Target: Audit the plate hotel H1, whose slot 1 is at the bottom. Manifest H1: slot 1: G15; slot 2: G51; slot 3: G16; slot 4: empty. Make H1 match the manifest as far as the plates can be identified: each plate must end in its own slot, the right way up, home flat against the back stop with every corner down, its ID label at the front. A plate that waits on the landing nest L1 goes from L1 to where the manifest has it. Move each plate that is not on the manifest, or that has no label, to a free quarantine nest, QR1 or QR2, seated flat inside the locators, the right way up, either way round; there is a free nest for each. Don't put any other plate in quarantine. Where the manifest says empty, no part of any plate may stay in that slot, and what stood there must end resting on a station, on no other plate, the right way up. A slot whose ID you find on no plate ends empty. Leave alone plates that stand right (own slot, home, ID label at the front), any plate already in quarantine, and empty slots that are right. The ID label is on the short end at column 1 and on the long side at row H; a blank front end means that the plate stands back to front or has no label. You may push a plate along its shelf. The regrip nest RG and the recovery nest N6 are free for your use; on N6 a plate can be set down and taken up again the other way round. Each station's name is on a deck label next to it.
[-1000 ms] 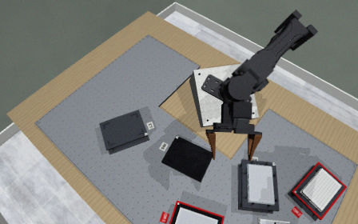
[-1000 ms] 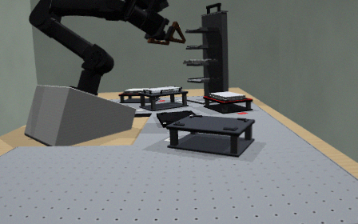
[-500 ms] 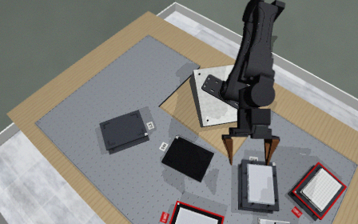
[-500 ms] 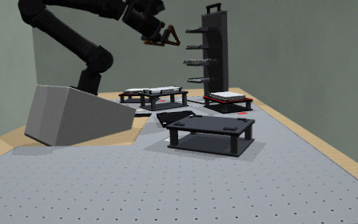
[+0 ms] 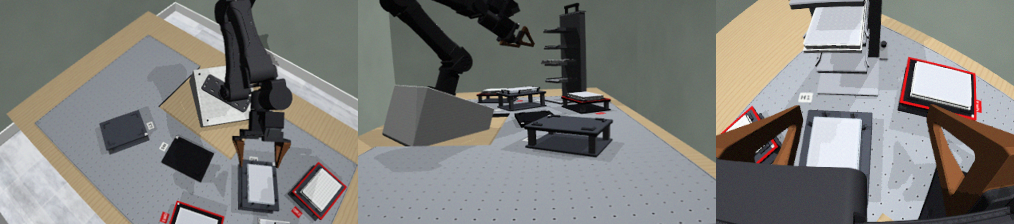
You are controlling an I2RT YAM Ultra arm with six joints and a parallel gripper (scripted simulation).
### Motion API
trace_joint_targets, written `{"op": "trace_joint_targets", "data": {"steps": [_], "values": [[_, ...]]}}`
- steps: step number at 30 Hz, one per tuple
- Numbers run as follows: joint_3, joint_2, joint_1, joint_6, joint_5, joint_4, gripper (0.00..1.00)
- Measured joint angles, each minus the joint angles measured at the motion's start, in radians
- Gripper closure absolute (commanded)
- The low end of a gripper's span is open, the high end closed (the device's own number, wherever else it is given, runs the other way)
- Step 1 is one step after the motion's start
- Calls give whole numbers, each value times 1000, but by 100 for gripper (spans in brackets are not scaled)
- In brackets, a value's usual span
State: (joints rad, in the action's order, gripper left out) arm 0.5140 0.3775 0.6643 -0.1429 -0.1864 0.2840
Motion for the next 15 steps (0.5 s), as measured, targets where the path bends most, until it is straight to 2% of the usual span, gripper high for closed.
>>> {"op": "trace_joint_targets", "data": {"steps": [10,15], "values": [[14,77,370,-57,-344,-26,0],[24,108,460,-81,-464,-40,0]]}}
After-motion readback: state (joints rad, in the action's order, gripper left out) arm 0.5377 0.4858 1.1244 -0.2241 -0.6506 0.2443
